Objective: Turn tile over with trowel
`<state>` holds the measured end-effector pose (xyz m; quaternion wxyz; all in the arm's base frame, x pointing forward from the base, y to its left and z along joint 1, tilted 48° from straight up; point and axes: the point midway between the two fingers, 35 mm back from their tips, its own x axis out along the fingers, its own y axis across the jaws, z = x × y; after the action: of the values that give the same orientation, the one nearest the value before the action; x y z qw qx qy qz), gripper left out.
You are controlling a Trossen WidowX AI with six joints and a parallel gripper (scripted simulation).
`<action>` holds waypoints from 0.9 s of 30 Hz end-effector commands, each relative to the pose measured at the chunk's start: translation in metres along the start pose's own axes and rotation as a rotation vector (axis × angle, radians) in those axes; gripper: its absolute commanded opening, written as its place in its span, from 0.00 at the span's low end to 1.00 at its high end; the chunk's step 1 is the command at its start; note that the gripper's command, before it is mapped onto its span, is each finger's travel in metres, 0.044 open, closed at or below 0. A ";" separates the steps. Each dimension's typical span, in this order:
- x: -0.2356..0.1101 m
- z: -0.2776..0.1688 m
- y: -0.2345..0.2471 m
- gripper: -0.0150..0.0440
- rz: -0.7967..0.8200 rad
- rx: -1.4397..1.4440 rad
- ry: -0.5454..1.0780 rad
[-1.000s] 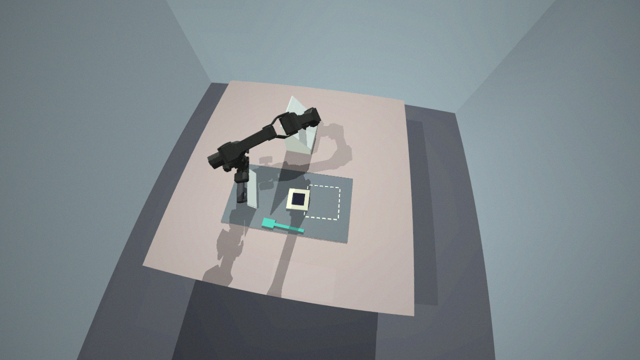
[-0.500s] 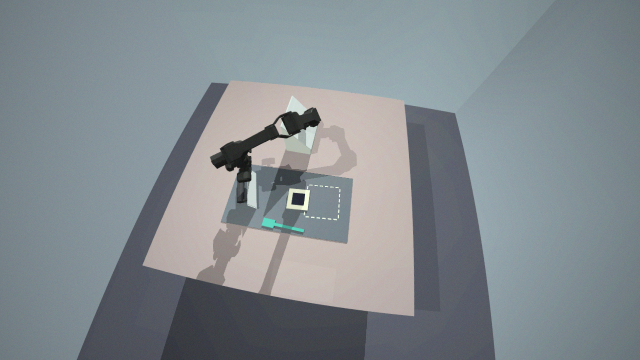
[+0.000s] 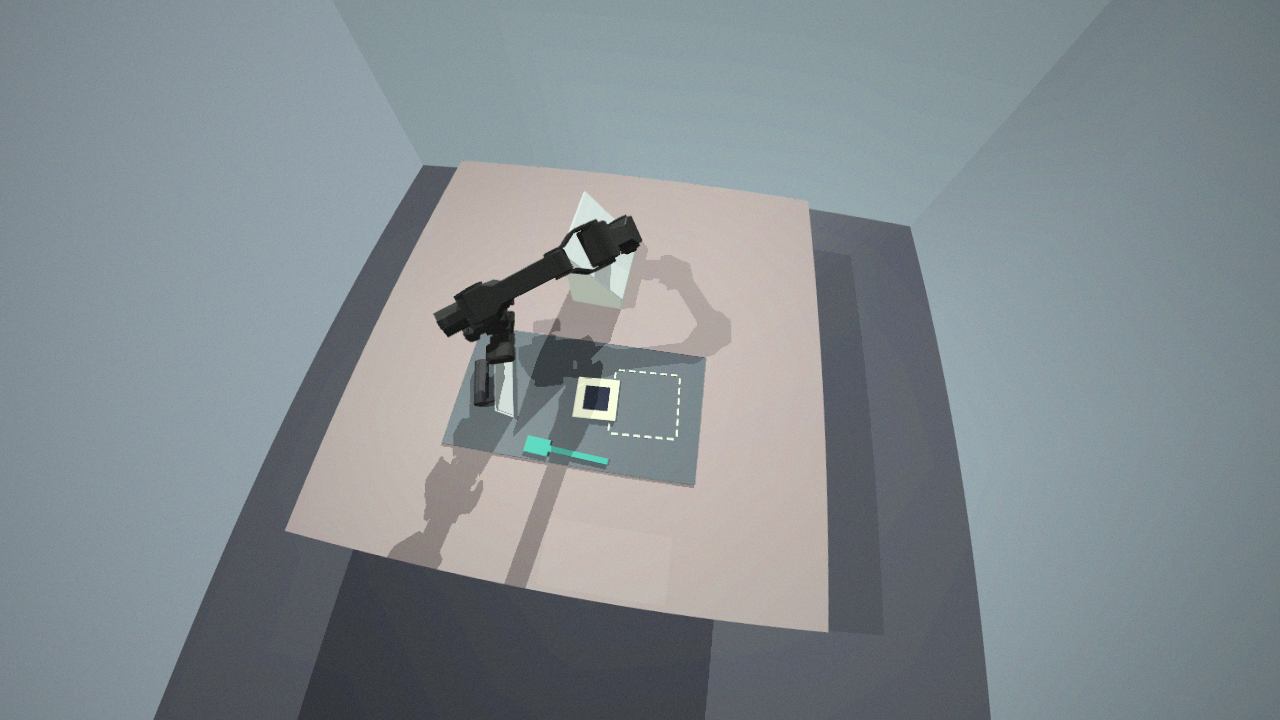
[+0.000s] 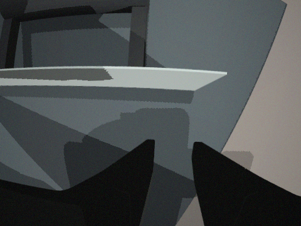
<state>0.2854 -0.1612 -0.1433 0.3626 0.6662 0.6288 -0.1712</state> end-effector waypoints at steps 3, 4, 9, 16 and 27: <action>0.002 -0.009 0.002 0.42 0.001 -0.002 0.000; 0.003 -0.011 0.002 0.42 0.001 -0.002 0.000; 0.007 -0.021 0.002 0.42 0.001 -0.001 0.001; 0.015 -0.033 0.002 0.42 0.001 -0.001 0.002; -0.014 -0.026 0.001 0.42 0.001 -0.001 0.001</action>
<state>0.2785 -0.1408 -0.1245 0.3562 0.6677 0.6311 -0.1703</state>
